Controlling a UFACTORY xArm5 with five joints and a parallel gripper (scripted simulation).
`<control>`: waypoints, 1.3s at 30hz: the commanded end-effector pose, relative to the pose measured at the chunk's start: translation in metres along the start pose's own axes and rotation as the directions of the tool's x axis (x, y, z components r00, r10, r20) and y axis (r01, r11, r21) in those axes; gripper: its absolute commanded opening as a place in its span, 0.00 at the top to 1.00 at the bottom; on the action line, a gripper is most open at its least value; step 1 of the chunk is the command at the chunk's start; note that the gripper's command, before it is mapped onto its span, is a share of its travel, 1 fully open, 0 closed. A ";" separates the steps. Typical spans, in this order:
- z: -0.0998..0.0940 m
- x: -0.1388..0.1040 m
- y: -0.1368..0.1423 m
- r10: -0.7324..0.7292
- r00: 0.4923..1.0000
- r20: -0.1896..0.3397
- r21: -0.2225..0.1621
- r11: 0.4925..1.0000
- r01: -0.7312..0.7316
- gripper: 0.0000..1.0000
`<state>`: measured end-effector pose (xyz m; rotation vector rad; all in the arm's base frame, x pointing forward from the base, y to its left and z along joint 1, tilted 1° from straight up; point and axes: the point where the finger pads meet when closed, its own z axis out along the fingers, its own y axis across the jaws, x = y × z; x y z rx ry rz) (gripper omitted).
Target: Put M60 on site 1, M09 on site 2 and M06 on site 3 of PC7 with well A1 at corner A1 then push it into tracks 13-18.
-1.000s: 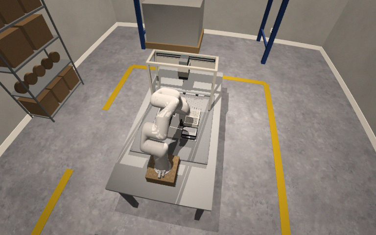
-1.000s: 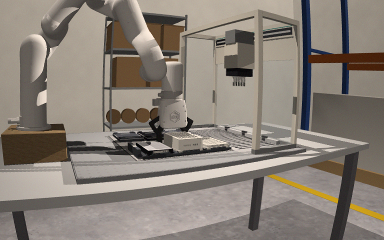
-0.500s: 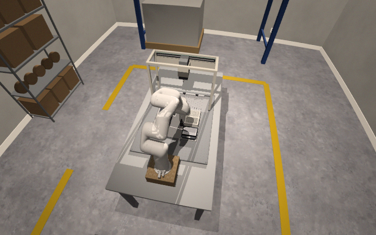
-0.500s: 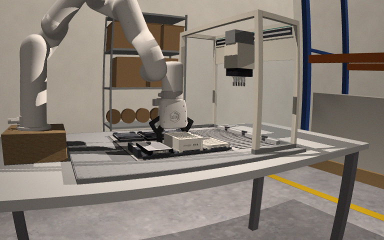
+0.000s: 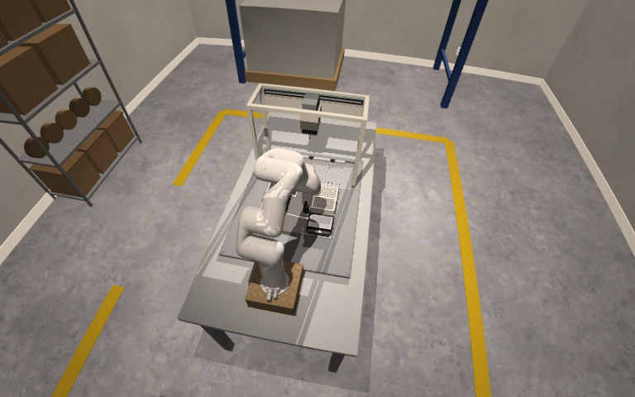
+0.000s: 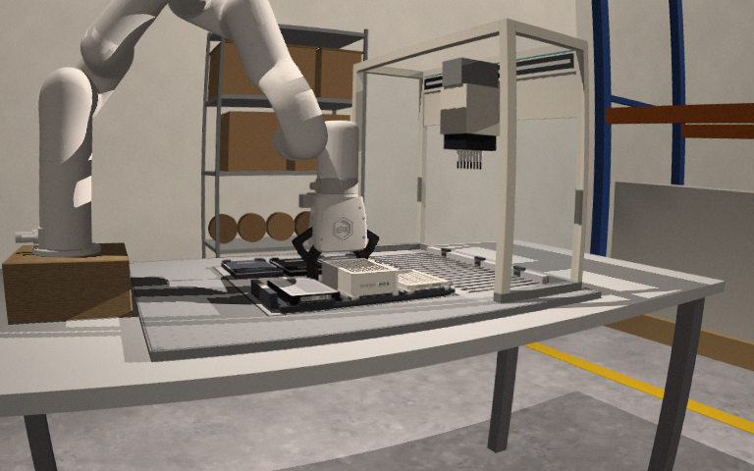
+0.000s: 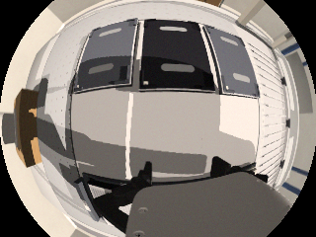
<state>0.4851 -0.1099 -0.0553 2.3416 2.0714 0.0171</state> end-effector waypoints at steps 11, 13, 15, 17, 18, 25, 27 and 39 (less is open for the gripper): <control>-0.001 0.007 0.001 -0.001 1.000 -0.011 -0.005 1.000 0.001 0.00; -0.001 0.007 0.001 -0.001 1.000 -0.011 -0.005 1.000 0.001 0.00; -0.001 0.007 0.001 -0.001 1.000 -0.011 -0.005 1.000 0.001 0.00; -0.005 0.007 0.001 -0.001 1.000 -0.011 -0.005 1.000 0.001 0.00; -0.006 0.007 0.001 -0.001 1.000 -0.011 -0.005 1.000 0.001 0.00; -0.015 0.007 0.001 -0.001 1.000 -0.011 -0.005 1.000 0.001 0.00; -0.018 0.007 0.001 -0.001 1.000 -0.011 -0.005 1.000 0.001 0.00; -0.035 0.006 0.001 -0.001 1.000 -0.011 -0.005 1.000 0.001 0.00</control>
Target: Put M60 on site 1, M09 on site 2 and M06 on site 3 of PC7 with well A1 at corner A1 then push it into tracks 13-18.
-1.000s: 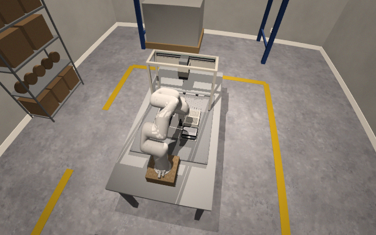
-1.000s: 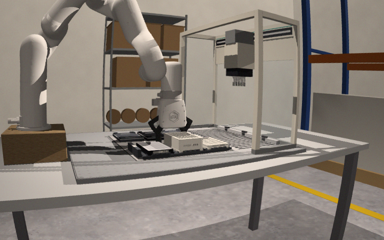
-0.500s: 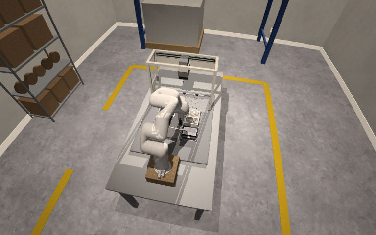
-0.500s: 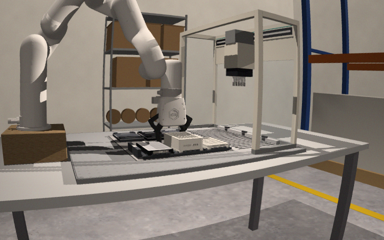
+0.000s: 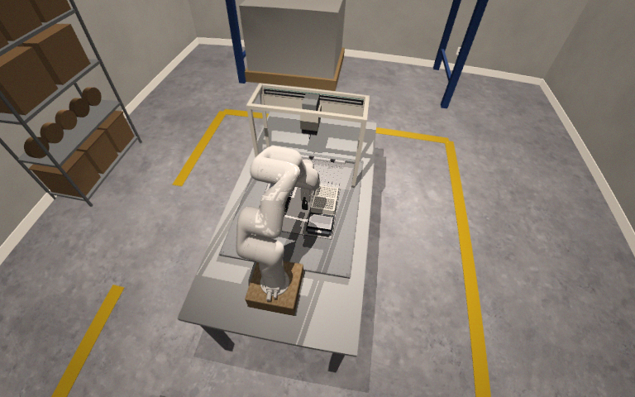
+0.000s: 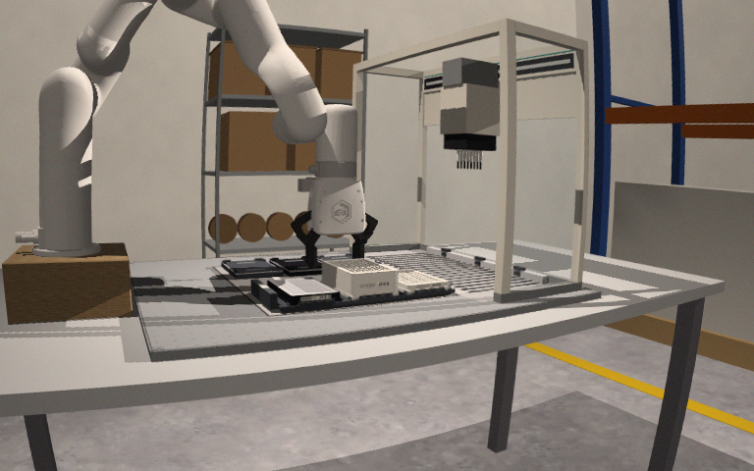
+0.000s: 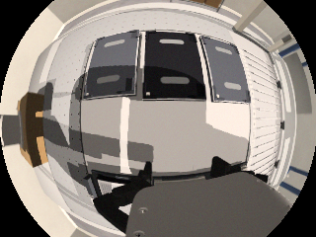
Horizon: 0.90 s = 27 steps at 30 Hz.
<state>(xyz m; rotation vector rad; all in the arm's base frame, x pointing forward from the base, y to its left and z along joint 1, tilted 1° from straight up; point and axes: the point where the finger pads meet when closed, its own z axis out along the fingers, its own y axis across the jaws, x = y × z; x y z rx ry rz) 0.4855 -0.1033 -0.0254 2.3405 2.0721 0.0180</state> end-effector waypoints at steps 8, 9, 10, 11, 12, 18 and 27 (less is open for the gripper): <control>-0.018 0.000 0.001 0.000 1.000 -0.010 -0.004 1.000 0.000 0.00; -0.020 0.000 0.001 0.000 1.000 -0.010 -0.004 1.000 0.000 0.00; -0.022 0.000 0.001 0.000 1.000 -0.010 -0.004 1.000 0.000 0.00; -0.023 0.000 0.001 0.000 1.000 -0.010 -0.004 1.000 0.000 0.00; -0.025 0.000 0.001 0.000 1.000 -0.010 -0.004 1.000 0.000 0.00; -0.032 0.000 0.001 0.000 1.000 -0.010 -0.004 1.000 0.000 0.00; -0.047 -0.001 0.001 0.000 1.000 -0.010 -0.004 1.000 0.000 0.00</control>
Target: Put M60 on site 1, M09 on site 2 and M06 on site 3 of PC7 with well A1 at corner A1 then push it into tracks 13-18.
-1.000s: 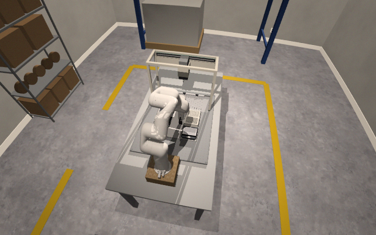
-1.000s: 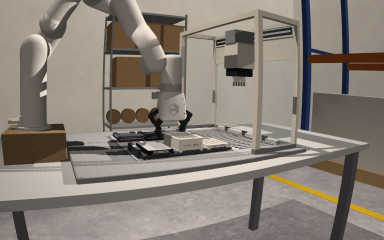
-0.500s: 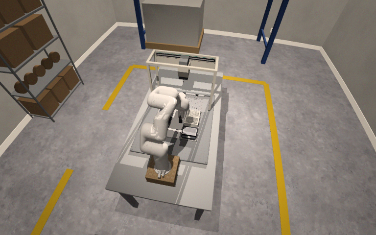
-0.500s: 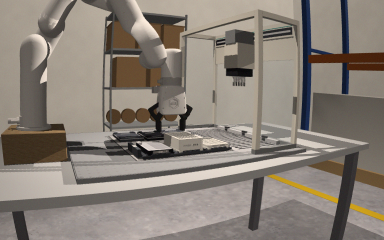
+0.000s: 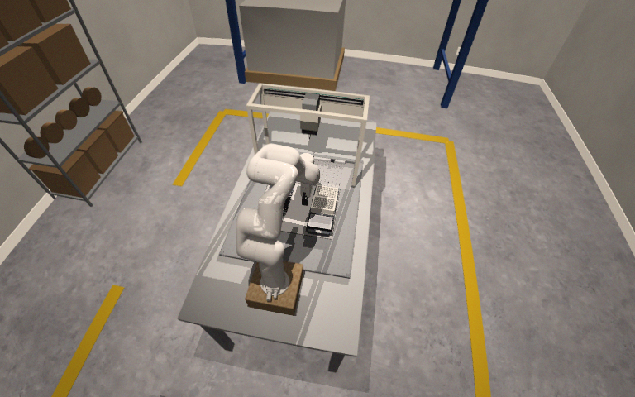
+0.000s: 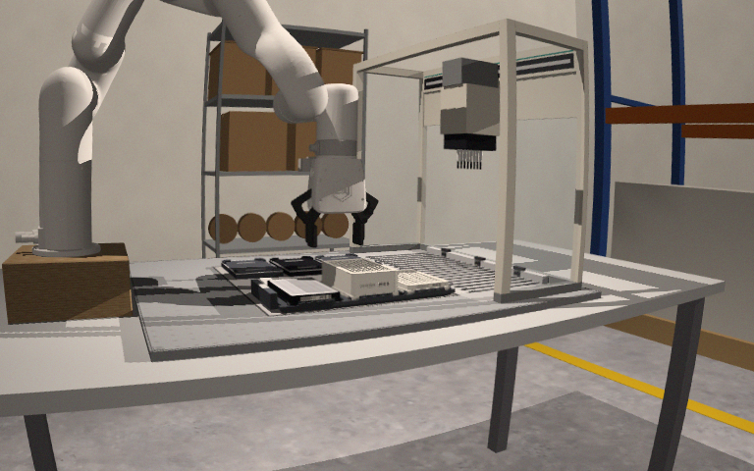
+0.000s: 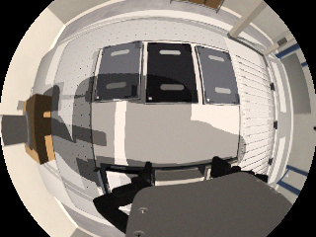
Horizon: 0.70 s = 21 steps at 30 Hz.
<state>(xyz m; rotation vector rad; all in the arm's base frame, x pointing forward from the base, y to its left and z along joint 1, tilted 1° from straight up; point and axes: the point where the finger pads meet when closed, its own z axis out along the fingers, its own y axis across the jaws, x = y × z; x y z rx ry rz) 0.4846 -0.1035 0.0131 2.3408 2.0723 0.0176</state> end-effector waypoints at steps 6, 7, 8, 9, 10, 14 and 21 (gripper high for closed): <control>-0.016 0.000 0.001 0.000 1.000 -0.010 -0.005 1.000 0.000 0.00; -0.016 0.000 0.001 0.000 1.000 -0.010 -0.005 1.000 0.000 0.00; -0.018 0.000 0.001 0.000 1.000 -0.010 -0.005 1.000 0.000 0.00; -0.020 0.000 0.001 0.000 1.000 -0.010 -0.005 1.000 0.000 0.00; -0.021 0.000 0.001 0.000 1.000 -0.010 -0.005 1.000 0.000 0.00; -0.028 0.000 0.001 0.000 1.000 -0.010 -0.005 1.000 0.000 0.00; -0.040 -0.001 0.001 0.000 1.000 -0.010 -0.005 1.000 0.000 0.00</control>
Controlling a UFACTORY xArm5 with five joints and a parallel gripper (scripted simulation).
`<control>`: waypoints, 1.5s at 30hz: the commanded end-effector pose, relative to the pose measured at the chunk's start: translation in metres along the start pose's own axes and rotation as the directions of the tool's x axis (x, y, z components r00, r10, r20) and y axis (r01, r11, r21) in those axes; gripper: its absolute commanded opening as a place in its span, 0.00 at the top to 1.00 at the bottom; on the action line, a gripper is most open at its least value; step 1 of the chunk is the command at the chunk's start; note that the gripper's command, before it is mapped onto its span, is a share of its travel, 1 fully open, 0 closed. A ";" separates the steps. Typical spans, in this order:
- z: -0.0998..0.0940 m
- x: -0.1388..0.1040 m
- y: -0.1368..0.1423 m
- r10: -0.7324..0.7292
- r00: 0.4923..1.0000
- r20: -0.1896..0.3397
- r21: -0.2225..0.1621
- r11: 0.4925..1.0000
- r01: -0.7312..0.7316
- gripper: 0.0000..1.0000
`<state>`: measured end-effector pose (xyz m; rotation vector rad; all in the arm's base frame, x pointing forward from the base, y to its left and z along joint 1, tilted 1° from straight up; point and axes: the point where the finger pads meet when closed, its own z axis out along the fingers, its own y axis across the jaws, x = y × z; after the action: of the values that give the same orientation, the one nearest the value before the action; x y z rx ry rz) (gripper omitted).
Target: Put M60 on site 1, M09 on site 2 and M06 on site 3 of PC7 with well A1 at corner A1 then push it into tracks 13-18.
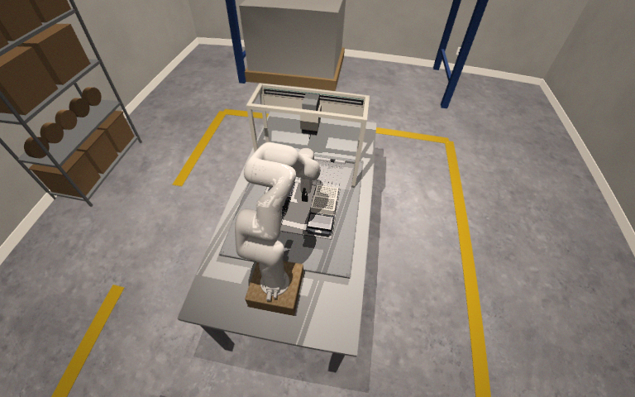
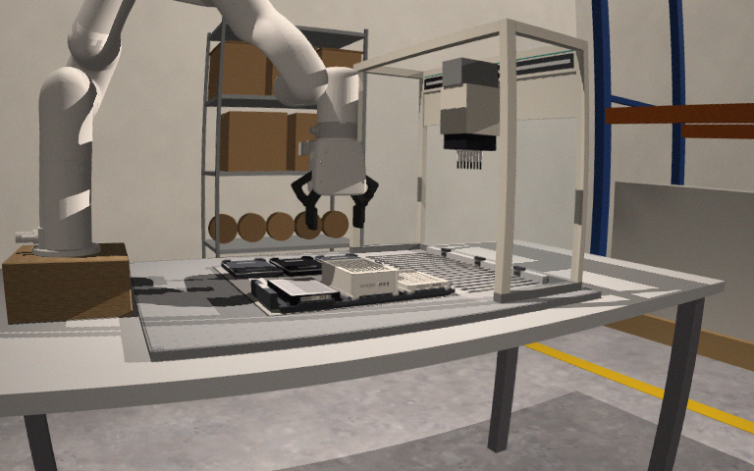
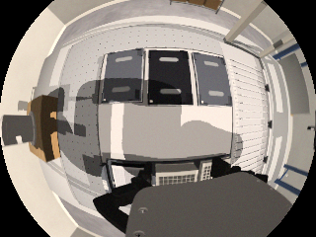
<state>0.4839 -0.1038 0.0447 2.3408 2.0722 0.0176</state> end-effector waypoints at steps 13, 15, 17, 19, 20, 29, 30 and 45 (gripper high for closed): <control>-0.016 0.000 0.001 0.000 1.000 -0.010 -0.005 1.000 0.000 0.00; -0.016 0.000 0.001 0.000 1.000 -0.010 -0.005 1.000 0.000 0.00; -0.016 0.000 0.001 0.000 1.000 -0.010 -0.005 1.000 0.000 0.00; -0.016 -0.005 0.001 0.000 1.000 -0.010 -0.005 1.000 0.000 0.00; -0.016 -0.005 0.001 0.000 1.000 -0.010 -0.005 1.000 0.000 0.00; -0.016 -0.050 0.001 0.000 1.000 -0.010 -0.005 1.000 0.000 0.00; -0.016 -0.055 0.001 0.000 1.000 -0.010 -0.005 1.000 0.000 0.00; -0.015 -0.121 0.001 0.000 1.000 -0.010 -0.005 1.000 0.000 0.00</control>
<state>0.4709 -0.2031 0.0588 2.3407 2.0710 0.0118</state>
